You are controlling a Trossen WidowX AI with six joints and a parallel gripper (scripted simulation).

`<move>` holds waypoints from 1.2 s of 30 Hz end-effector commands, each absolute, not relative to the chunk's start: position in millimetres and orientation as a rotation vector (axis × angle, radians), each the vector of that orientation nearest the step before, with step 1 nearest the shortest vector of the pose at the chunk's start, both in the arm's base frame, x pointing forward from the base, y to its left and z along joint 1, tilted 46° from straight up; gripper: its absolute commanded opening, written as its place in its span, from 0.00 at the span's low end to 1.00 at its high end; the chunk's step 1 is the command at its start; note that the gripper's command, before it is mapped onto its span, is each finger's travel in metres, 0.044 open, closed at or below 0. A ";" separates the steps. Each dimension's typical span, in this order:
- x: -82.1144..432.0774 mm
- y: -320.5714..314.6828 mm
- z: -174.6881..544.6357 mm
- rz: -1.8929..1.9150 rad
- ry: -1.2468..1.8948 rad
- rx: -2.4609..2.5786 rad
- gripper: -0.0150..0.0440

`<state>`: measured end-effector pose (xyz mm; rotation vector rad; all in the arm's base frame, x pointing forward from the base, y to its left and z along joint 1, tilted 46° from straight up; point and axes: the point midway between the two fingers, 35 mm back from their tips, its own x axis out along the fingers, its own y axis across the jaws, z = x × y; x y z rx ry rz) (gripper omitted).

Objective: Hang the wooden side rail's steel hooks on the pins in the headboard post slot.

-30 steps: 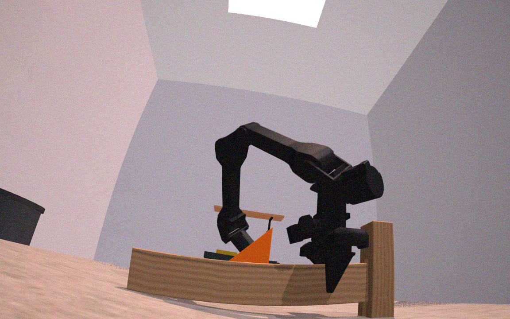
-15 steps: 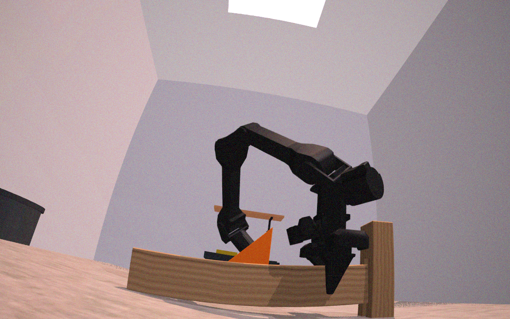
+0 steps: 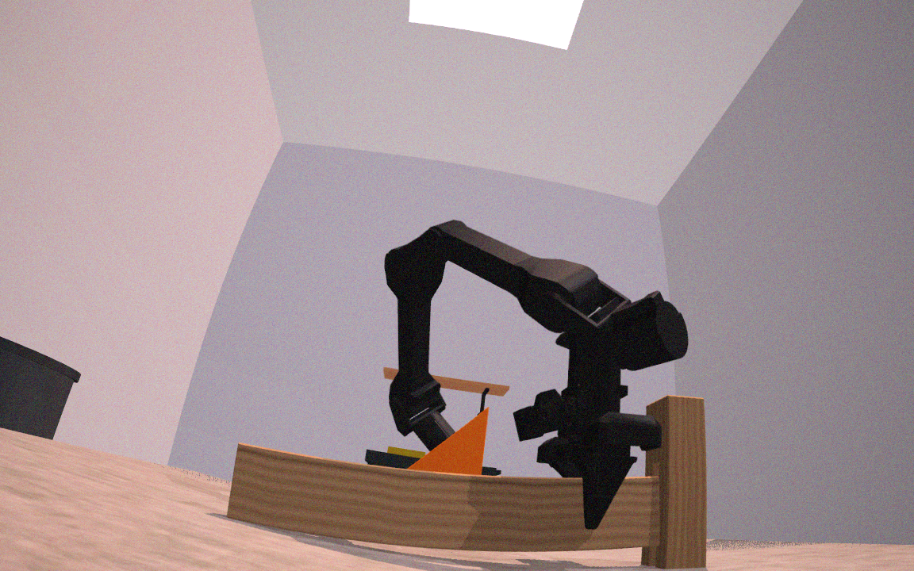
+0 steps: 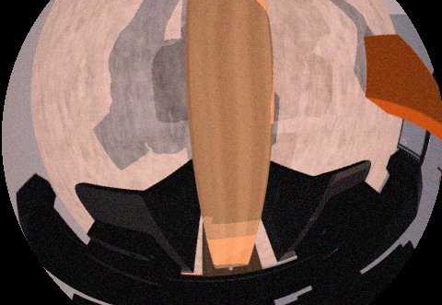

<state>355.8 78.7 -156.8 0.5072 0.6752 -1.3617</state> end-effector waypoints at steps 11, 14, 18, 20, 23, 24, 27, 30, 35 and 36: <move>356.0 80.8 -158.7 -1.351 0.680 0.509 0.25; 356.0 80.6 -158.9 -1.351 0.680 0.509 0.25; 356.0 80.1 -159.4 -1.351 0.680 0.509 0.25; 355.2 77.9 -158.1 -1.361 0.676 0.506 0.30; 355.2 77.9 -158.1 -1.361 0.676 0.506 0.43; 355.2 77.9 -158.1 -1.361 0.676 0.506 0.48; 355.2 77.9 -158.1 -1.361 0.676 0.506 0.61; 355.2 77.9 -158.1 -1.361 0.676 0.506 0.74; 354.3 90.8 -145.9 -1.356 0.679 0.508 0.97; 353.7 95.8 -141.0 -1.355 0.680 0.509 1.00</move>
